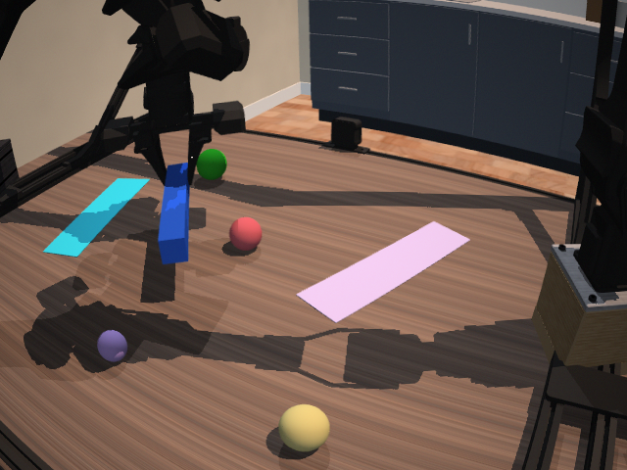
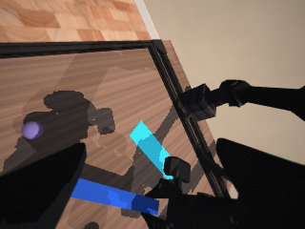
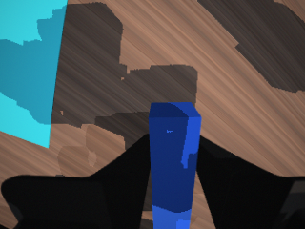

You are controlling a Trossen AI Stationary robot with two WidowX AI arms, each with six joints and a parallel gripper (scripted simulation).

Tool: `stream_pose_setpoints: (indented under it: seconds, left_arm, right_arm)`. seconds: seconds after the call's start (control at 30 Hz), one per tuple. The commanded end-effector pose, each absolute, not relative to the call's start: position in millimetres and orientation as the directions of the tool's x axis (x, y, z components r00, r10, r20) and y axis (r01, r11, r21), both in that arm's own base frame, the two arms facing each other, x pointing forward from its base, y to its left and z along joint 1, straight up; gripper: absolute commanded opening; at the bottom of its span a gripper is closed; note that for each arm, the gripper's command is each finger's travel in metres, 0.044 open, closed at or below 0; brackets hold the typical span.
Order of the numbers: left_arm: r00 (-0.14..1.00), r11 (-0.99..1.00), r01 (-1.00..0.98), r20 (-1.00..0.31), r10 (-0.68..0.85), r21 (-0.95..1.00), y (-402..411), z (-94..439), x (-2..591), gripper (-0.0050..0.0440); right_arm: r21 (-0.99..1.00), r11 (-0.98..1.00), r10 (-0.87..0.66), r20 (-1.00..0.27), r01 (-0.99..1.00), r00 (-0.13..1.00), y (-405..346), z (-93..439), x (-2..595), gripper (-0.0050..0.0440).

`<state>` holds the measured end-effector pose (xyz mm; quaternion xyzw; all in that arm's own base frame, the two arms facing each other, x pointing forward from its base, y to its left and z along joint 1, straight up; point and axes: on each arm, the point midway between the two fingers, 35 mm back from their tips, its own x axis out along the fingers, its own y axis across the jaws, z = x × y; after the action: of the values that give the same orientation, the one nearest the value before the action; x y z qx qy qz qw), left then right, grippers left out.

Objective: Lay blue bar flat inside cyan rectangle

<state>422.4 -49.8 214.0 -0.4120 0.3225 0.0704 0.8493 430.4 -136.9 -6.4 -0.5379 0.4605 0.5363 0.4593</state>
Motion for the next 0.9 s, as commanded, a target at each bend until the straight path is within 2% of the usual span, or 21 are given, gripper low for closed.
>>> stream_pose_setpoints:
  seconds: [0.0, 0.07, 0.5, 0.57, 0.63, 0.87]
  left_arm:
    - [0.838, 0.726, -0.286, -0.531, -0.127, -0.625, -41, 231, 410, 0.0440]
    - [0.838, 0.726, -0.286, -0.531, -0.127, -0.625, -41, 231, 410, 0.0440]
    - [0.977, 0.946, -0.012, -0.206, -0.058, -0.325, -16, 291, 362, 0.0440]
    - [0.987, 0.966, 0.005, -0.153, -0.046, -0.260, -12, 298, 353, 0.0440]
    - [0.987, 0.966, 0.005, -0.153, -0.046, -0.260, -12, 298, 353, 0.0440]
    - [0.999, 1.000, 0.005, 0.032, -0.004, -0.023, -1, 321, 319, 0.0440]
  right_arm:
    - [0.000, -0.155, 0.000, -1.000, -0.988, 0.000, -137, -7, 430, 0.0000]
    - [0.000, -0.155, 0.000, -1.000, -0.988, 0.000, -137, -7, 430, 0.0000]
    - [0.000, -0.155, 0.000, -1.000, -0.988, 0.000, -137, -7, 430, 0.0000]
    - [0.000, -0.155, 0.000, -1.000, -0.988, 0.000, -137, -7, 430, 0.0000]
    - [0.000, -0.155, 0.000, -1.000, -0.988, 0.000, -137, -7, 430, 0.0000]
    - [0.000, -0.155, 0.000, -1.000, -0.988, 0.000, -137, -7, 430, 0.0000]
